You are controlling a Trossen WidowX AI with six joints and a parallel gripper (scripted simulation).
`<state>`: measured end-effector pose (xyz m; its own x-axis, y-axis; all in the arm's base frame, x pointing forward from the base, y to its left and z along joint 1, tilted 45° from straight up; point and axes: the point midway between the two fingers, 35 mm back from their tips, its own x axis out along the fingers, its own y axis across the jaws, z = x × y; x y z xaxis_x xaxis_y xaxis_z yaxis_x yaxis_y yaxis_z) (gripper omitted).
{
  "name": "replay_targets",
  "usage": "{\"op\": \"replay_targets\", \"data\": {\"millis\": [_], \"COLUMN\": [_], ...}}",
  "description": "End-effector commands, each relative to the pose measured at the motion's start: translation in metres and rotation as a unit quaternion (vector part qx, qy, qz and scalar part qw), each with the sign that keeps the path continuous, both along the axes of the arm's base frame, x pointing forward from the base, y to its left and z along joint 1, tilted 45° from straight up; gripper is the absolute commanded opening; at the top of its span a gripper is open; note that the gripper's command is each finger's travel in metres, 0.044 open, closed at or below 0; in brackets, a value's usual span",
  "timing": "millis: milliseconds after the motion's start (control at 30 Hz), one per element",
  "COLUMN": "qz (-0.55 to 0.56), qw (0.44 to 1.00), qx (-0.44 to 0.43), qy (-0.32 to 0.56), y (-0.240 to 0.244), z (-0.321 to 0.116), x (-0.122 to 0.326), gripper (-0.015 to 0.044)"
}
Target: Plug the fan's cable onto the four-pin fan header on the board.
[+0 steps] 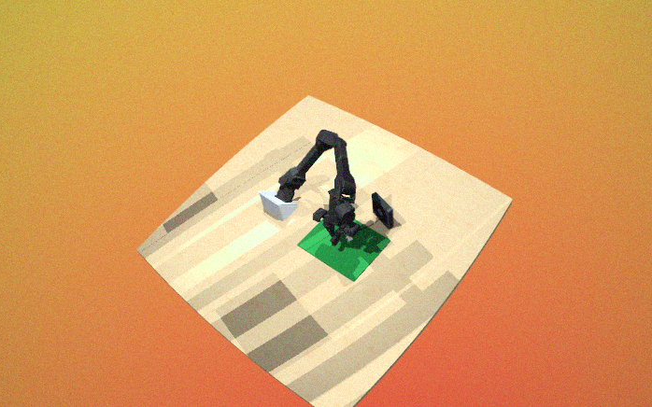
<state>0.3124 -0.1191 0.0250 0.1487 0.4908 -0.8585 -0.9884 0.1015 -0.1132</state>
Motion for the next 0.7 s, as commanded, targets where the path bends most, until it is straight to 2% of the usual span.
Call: {"op": "replay_targets", "data": {"millis": [0, 500, 667], "qz": [0.002, -0.001, -0.062], "qw": [1.0, 1.0, 0.997], "qx": [-0.004, -0.001, 0.018], "qy": [0.0, 0.002, 0.038], "y": [-0.01, -0.034, -0.035], "z": [0.01, 0.038, 0.037], "x": [-0.002, -0.012, -0.012], "gripper": [0.0, 0.0, 0.0]}}
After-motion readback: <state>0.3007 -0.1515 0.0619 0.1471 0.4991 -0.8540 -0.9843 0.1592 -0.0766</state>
